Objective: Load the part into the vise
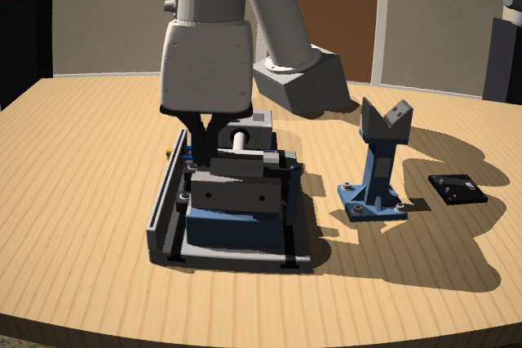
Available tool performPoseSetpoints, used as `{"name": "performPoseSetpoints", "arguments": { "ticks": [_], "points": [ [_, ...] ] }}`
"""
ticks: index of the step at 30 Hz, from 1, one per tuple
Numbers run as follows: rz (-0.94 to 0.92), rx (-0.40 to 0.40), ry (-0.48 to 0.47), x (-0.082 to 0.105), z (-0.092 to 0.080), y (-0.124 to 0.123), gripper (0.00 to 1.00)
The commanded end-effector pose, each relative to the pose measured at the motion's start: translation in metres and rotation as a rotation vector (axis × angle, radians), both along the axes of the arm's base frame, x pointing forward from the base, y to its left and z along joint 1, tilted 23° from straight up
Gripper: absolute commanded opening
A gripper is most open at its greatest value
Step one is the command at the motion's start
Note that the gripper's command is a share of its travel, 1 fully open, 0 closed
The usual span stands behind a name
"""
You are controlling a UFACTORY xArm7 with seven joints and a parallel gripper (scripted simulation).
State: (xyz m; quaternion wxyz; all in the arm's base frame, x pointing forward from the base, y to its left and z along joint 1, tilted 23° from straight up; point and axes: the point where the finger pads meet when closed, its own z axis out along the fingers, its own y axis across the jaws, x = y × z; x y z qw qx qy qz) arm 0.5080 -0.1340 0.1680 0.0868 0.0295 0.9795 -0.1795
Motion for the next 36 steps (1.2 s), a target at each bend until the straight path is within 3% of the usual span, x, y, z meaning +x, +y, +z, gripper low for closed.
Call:
{"name": "performPoseSetpoints", "arguments": {
  "ticks": [1, 19, 36],
  "points": [
    [0.007, 0.001, -0.003, 0.002, 0.001, 0.004, 0.0],
    [0.007, 0.001, -0.003, 0.001, 0.002, 0.002, 0.0],
    [0.007, 0.001, -0.003, -0.001, 0.01, -0.02, 0.0]
  ]
}}
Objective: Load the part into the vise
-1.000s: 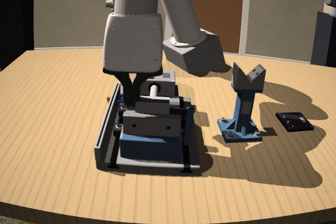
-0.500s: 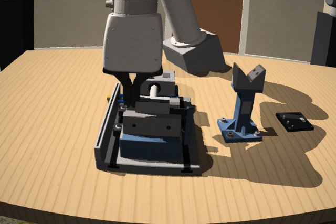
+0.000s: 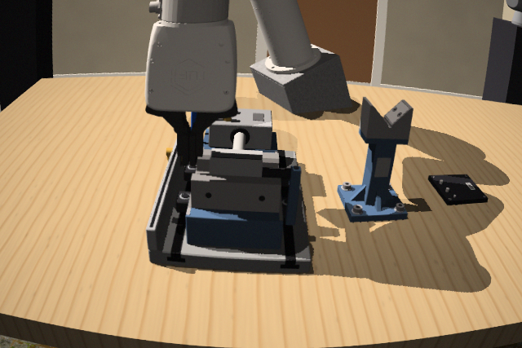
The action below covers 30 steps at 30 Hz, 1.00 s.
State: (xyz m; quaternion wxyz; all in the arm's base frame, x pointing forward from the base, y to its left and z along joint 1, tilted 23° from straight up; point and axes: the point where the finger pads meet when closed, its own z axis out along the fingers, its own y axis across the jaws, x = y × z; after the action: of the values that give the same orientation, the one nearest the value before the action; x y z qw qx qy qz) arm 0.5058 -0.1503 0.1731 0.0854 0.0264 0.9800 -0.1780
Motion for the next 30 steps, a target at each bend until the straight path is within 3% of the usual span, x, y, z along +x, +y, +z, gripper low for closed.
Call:
{"name": "performPoseSetpoints", "arguments": {
  "ticks": [1, 19, 30],
  "points": [
    [0.001, -0.002, -0.007, 0.001, 0.005, -0.005, 0.0],
    [0.001, -0.002, -0.007, 0.001, 0.009, -0.008, 0.0],
    [0.001, -0.002, -0.007, -0.002, 0.027, -0.001, 0.0]
  ]
}}
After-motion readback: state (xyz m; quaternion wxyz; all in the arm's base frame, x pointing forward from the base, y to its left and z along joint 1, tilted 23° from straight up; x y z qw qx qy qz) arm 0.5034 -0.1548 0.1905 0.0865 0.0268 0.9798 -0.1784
